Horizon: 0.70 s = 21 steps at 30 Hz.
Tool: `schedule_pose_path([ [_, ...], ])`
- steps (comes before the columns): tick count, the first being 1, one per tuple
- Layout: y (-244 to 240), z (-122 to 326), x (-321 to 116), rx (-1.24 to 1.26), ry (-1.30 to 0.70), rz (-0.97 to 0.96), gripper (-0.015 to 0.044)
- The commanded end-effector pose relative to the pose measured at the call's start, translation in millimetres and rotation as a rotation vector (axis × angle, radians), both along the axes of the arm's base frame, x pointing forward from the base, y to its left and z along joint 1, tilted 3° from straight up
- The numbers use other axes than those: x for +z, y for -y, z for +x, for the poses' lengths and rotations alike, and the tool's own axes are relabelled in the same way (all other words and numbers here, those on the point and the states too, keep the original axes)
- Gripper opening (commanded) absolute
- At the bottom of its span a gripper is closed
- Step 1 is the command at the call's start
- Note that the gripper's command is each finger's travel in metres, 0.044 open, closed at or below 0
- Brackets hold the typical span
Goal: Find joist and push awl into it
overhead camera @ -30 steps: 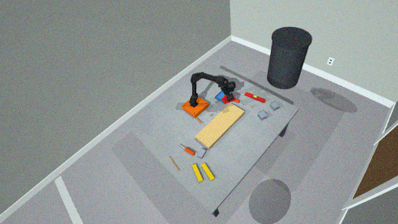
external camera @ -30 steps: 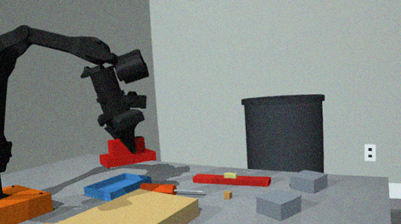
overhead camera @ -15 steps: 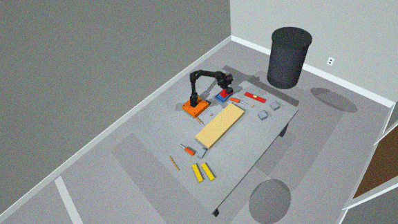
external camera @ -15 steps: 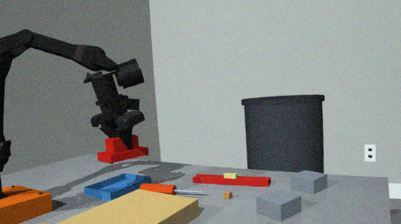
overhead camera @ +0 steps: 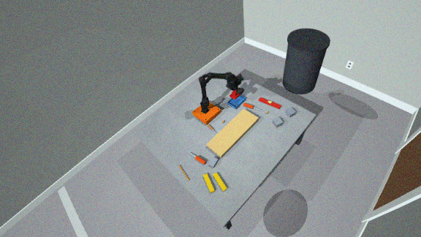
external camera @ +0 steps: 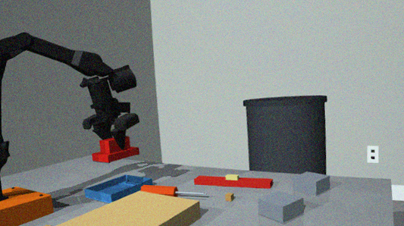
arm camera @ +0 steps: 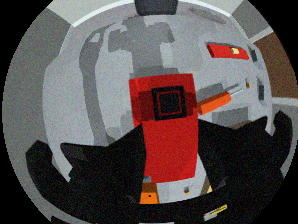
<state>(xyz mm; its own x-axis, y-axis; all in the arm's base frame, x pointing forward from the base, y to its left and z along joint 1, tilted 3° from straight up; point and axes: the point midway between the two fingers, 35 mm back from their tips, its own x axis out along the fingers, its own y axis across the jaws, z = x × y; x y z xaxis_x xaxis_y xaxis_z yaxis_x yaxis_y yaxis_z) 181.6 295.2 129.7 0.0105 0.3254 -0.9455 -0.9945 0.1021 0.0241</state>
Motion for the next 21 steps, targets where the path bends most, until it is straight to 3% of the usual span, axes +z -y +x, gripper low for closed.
schedule_pose_path([
  [1, -0.9, -1.6, -3.7, 0.001, -0.002, 0.003, 0.0],
  [21, -5.4, -0.7, -40.2, 0.001, -0.002, 0.003, 0.0],
])
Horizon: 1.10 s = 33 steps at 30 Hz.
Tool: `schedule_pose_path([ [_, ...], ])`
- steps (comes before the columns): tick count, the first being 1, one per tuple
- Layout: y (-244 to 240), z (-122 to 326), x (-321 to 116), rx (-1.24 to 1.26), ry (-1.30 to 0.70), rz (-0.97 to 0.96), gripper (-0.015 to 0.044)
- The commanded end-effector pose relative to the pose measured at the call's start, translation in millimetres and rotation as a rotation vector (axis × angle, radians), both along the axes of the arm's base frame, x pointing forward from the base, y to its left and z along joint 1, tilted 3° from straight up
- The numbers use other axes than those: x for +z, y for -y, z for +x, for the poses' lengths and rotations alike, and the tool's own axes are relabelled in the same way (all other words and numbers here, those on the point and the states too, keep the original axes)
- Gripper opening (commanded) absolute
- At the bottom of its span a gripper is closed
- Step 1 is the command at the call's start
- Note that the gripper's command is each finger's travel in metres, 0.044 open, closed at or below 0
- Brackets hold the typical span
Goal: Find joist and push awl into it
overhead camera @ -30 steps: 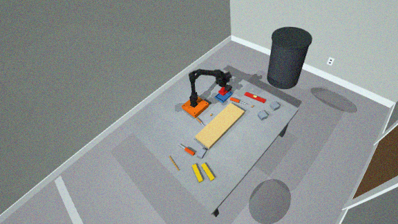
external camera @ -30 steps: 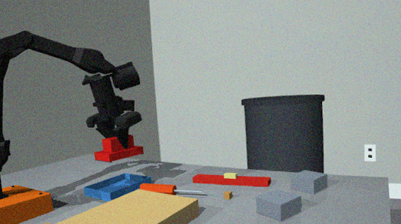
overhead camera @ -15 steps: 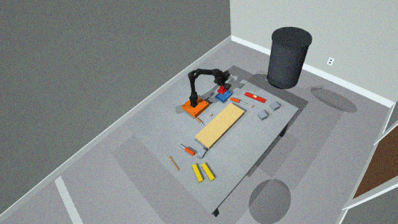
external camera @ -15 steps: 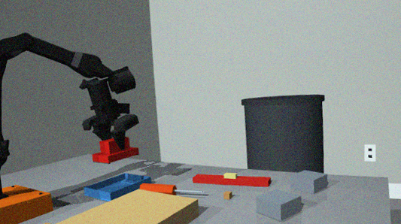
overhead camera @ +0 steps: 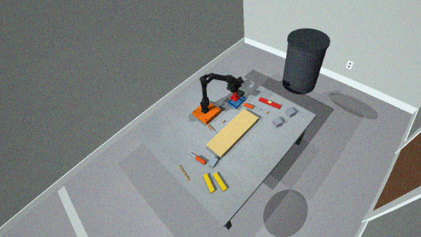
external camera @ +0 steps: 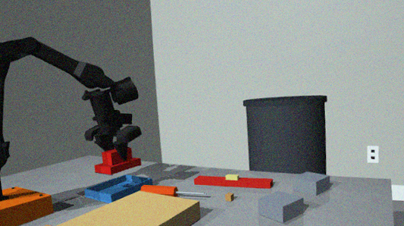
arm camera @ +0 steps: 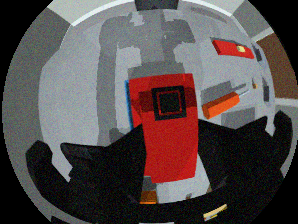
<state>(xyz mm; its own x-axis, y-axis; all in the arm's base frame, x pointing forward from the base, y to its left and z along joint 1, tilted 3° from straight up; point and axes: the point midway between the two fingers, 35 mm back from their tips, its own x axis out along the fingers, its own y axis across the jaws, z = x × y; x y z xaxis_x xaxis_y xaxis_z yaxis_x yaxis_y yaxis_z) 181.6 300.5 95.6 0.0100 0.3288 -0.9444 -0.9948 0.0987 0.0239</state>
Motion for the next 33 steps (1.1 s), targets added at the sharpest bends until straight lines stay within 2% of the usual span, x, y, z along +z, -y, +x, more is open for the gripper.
schedule_pose_path([
  [1, -0.2, -0.8, -7.9, -0.002, -0.003, 0.0, 0.0],
  [33, -0.5, -3.8, -58.5, -0.002, -0.003, -0.001, 0.0],
])
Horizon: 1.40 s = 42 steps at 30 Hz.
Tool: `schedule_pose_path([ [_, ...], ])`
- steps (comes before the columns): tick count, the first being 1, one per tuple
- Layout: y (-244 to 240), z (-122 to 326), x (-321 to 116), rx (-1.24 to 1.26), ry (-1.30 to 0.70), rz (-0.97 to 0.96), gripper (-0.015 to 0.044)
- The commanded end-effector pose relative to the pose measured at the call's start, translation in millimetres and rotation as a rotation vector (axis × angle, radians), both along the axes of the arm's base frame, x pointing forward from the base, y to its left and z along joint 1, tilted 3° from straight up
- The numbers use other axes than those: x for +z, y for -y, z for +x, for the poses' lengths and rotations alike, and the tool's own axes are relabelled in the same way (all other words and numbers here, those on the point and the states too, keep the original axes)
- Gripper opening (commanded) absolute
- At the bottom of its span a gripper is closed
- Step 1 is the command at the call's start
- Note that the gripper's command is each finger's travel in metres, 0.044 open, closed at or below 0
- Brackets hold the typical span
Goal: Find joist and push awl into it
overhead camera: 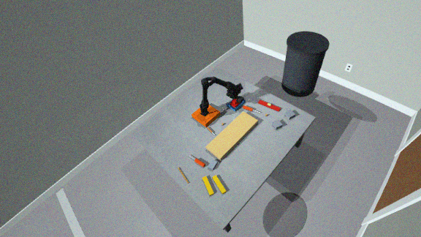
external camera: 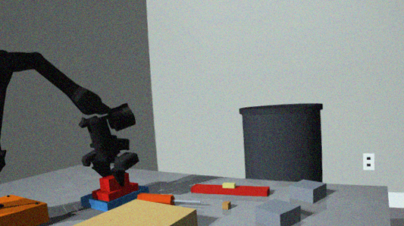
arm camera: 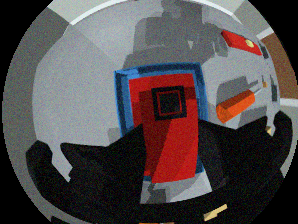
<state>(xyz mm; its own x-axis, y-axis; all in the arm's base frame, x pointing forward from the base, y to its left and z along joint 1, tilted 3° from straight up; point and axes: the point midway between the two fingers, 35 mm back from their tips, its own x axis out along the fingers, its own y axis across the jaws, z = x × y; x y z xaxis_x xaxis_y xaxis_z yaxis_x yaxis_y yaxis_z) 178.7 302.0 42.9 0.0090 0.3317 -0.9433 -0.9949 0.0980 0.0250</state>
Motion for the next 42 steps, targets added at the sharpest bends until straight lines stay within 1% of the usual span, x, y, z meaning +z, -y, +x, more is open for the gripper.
schedule_pose_path([
  [1, 0.9, -1.0, -7.4, -0.003, -0.002, -0.004, 0.0],
  [8, 0.9, -1.3, -13.0, -0.003, -0.002, -0.004, 0.0],
  [20, 0.7, -1.2, -11.4, 0.0, -0.004, -0.005, 0.0315],
  [22, 0.1, -0.3, -4.0, 0.0, -0.004, -0.004, 0.0368],
  [25, -0.6, 2.1, 25.2, 0.0, -0.003, -0.004, 0.044],
  [28, 3.8, 1.8, 71.3, 0.0, -0.003, -0.004, 0.044],
  [30, 6.1, 0.9, 83.8, 0.0, -0.003, -0.004, 0.044],
  [31, 6.1, 0.9, 83.8, 0.0, -0.003, -0.004, 0.044],
  [32, 4.4, 4.2, 65.9, -0.01, 0.0, -0.004, 0.044],
  [34, 22.2, 19.9, 62.5, -0.079, -0.003, -0.021, 0.044],
  [38, 81.4, 58.0, 52.2, -0.289, -0.022, -0.071, 0.044],
  [42, 144.3, 80.9, 42.2, -0.498, -0.049, -0.118, 0.044],
])
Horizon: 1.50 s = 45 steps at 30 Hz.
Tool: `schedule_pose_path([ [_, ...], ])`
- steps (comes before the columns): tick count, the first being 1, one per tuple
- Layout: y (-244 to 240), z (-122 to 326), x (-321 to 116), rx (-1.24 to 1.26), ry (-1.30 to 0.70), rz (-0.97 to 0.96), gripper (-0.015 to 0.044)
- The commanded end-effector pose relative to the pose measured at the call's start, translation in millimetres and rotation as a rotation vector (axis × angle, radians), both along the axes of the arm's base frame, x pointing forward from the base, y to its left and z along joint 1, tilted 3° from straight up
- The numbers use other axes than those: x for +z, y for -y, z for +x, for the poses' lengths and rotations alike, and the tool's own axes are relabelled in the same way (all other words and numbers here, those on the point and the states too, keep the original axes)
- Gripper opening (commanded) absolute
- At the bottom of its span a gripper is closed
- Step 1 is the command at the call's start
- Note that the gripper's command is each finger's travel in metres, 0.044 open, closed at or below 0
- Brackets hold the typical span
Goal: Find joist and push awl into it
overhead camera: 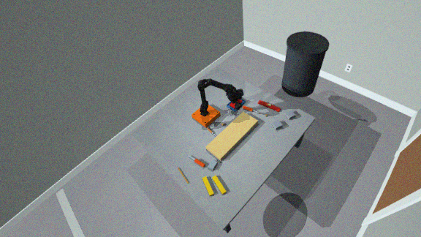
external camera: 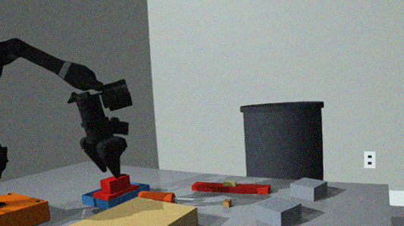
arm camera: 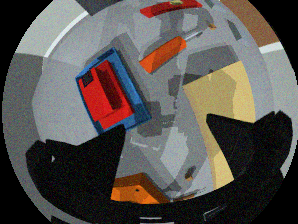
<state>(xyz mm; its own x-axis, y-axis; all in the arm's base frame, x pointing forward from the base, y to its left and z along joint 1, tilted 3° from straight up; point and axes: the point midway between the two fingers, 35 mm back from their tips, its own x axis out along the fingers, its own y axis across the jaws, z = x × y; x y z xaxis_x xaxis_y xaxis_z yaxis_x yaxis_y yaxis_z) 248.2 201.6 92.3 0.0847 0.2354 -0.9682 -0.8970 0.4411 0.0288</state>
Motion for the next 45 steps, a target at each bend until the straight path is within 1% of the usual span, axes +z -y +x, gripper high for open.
schedule_pose_path([
  [1, 59.7, 14.6, -9.5, -0.194, -0.03, -0.045, 0.044],
  [5, 122.1, 18.6, -19.0, -0.402, -0.068, -0.083, 0.044],
  [10, 193.9, 4.2, -30.3, -0.659, -0.126, -0.123, 0.044],
  [16, 263.6, -36.1, -43.0, -0.963, -0.211, -0.156, 0.044],
  [22, 309.4, -92.8, -54.8, -1.262, -0.312, -0.17, 0.044],
  [25, 316.6, -108.0, -57.5, -1.334, -0.339, -0.17, 0.044],
  [45, 313.3, -114.9, -62.9, -1.334, -0.34, -0.17, 0.044],
])
